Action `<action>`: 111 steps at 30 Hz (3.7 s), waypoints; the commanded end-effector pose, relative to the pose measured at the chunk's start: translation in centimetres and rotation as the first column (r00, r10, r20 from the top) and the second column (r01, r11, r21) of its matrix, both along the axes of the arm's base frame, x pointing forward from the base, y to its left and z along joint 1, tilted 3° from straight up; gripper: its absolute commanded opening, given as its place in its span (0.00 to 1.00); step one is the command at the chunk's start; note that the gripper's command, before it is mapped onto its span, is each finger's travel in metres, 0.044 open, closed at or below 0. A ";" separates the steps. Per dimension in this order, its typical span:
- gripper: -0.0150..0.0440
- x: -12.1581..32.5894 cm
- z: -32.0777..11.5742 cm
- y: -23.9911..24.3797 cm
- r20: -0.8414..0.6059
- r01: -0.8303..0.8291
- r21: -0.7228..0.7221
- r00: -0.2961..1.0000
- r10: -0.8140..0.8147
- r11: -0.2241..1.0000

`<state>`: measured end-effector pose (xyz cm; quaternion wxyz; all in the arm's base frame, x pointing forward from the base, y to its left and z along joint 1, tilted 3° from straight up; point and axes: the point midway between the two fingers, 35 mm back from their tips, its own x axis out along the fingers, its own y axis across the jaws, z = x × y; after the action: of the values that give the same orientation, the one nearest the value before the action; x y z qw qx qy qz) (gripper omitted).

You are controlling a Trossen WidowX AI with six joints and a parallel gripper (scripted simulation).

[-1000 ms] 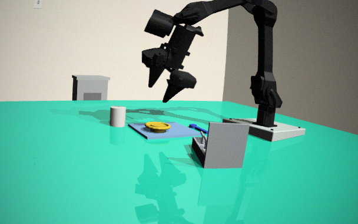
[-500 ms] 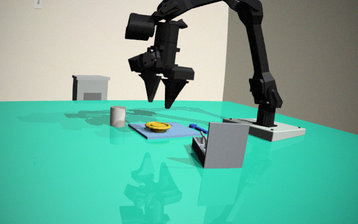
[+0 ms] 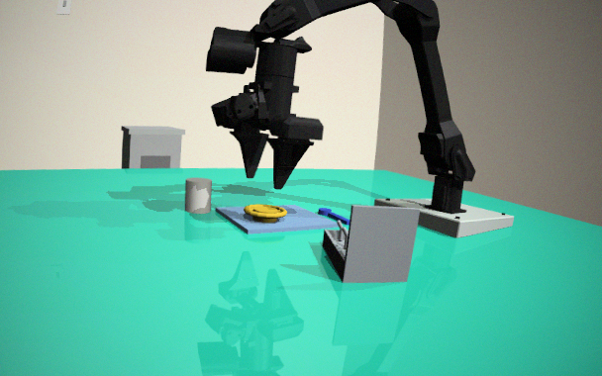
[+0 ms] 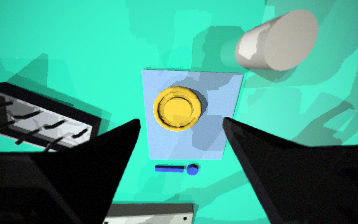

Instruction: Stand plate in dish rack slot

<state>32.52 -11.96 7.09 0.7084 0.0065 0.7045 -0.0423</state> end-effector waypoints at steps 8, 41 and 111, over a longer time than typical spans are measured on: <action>0.93 -0.3 -2.4 0.1 -0.016 0.006 0.010 1.000 -0.006 1.000; 0.83 -0.5 -5.2 0.1 -0.016 0.006 0.010 1.000 -0.006 1.000; 0.25 -1.5 12.2 7.6 -0.007 0.254 0.014 0.967 -0.254 0.967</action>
<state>32.59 -7.43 19.28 0.6997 0.0652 0.7052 -0.0945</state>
